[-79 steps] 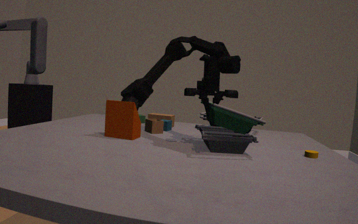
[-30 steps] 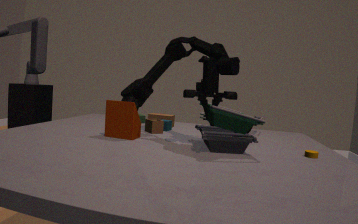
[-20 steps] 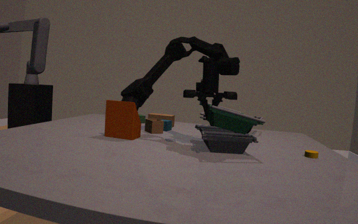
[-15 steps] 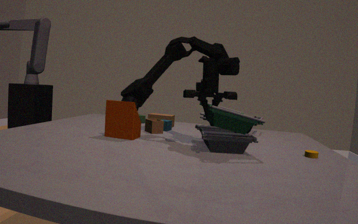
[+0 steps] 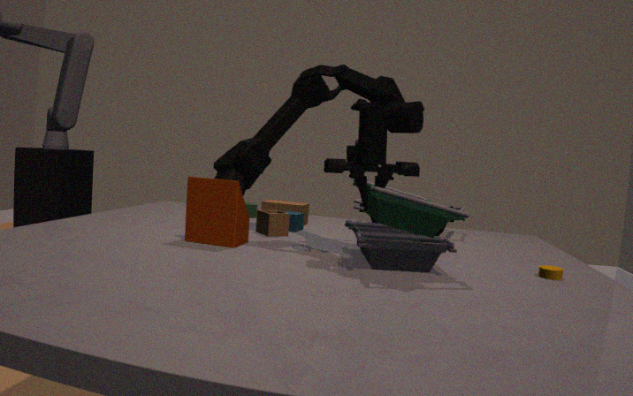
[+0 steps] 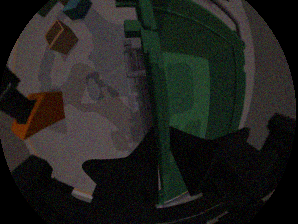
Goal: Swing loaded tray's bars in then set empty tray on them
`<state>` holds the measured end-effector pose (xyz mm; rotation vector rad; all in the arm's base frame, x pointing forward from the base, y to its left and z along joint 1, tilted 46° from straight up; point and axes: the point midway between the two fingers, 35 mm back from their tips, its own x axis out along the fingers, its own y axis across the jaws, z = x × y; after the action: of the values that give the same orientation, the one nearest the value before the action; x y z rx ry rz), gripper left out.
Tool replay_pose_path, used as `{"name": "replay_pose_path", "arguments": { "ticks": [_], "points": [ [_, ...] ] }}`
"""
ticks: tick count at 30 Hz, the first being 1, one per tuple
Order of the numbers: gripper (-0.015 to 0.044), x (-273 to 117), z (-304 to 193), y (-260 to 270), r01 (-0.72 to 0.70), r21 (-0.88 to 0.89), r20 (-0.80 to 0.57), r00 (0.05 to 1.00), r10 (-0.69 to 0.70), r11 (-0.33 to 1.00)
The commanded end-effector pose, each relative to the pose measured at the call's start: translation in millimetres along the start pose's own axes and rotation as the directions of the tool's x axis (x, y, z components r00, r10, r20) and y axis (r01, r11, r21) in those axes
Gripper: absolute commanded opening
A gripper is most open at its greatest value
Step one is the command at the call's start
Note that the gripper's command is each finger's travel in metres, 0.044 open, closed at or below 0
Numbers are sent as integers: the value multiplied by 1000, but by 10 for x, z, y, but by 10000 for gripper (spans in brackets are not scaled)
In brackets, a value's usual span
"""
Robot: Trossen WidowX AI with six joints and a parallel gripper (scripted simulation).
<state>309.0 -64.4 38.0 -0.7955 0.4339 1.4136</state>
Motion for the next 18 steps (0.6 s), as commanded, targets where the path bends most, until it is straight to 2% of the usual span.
{"name": "replay_pose_path", "arguments": {
  "ticks": [1, 18],
  "points": [
    [0, 61, 16, 55, -33, 7, 0, 999, 33, 999],
    [0, 87, 11, 55, -22, 5, 0, 1000, 22, 1000]
  ]
}}
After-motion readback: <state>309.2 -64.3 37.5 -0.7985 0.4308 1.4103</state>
